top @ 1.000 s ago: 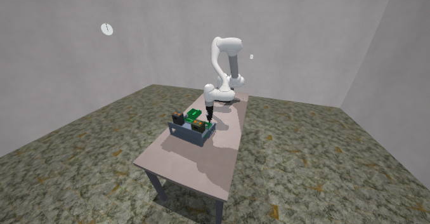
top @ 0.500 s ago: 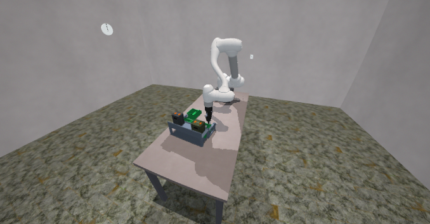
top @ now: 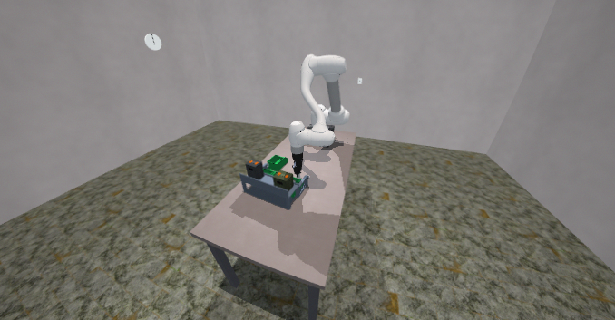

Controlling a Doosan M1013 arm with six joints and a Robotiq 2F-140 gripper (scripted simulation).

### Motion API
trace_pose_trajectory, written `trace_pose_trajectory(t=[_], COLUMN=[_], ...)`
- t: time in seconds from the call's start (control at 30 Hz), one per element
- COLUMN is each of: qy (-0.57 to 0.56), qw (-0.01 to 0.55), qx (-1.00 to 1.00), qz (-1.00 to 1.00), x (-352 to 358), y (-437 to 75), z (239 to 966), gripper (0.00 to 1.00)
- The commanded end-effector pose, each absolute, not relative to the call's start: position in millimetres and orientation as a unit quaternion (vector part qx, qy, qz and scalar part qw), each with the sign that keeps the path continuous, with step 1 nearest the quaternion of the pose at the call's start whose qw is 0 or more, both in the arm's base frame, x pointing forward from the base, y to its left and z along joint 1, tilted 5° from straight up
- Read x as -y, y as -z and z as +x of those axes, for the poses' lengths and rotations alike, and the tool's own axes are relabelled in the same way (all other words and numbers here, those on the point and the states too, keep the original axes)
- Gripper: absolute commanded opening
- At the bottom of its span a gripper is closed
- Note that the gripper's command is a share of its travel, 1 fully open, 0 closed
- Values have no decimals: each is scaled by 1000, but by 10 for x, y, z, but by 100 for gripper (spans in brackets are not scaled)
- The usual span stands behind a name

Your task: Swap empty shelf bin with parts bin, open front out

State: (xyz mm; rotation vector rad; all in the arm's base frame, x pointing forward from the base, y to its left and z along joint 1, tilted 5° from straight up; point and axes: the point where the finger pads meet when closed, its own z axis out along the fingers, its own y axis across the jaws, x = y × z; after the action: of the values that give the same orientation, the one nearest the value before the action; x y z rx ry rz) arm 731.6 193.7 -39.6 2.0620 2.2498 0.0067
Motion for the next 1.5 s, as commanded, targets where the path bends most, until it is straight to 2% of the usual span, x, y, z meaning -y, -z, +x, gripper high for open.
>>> trace_pose_trajectory(t=[0.0, 1.47], qy=[-1, -1], qw=[43, 43], qx=[-736, -736], qz=[675, 675], x=[-1928, -1923], y=[393, 223], z=[7330, 7147], gripper=[10, 10])
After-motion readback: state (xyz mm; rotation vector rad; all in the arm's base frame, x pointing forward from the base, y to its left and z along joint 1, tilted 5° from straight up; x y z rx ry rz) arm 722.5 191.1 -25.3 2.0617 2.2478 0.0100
